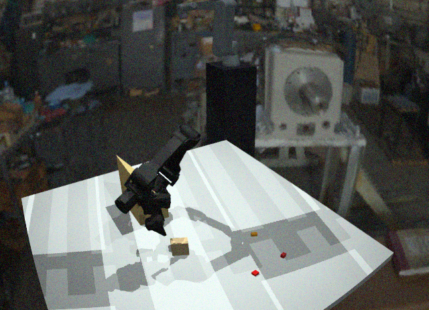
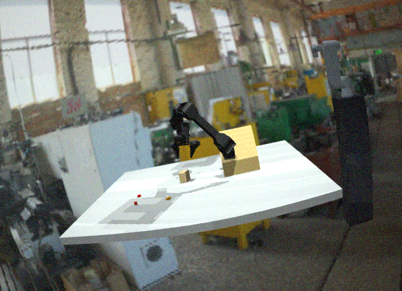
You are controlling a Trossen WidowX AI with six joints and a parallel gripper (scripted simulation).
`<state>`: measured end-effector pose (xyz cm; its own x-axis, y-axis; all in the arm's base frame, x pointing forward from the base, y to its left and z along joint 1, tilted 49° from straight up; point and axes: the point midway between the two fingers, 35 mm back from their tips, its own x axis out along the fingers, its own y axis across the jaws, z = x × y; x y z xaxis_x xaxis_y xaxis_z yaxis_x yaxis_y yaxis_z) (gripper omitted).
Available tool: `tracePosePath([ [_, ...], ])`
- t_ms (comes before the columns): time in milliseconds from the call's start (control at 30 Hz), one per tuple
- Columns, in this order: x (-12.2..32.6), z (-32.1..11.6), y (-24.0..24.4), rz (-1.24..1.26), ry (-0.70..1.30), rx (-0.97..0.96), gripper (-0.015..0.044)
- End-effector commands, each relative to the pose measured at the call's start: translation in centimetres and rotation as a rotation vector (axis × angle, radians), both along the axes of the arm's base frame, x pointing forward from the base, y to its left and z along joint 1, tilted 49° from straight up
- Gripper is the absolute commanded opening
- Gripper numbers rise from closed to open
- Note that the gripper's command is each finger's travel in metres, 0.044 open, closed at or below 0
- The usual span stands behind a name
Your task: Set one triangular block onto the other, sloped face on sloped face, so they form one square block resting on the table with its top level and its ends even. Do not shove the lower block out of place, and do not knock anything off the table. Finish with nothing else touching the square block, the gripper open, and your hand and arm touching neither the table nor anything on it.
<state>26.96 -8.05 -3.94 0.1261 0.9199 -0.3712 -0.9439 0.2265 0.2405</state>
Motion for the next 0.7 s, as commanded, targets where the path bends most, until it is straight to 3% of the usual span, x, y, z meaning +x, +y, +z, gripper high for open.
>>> tracePosePath([
  [0,-0.39,0.36,-0.94,0.015,0.002,0.010,0.0440],
  [667,-0.10,0.16,-0.35,-0.001,0.000,0.001,0.0440],
])
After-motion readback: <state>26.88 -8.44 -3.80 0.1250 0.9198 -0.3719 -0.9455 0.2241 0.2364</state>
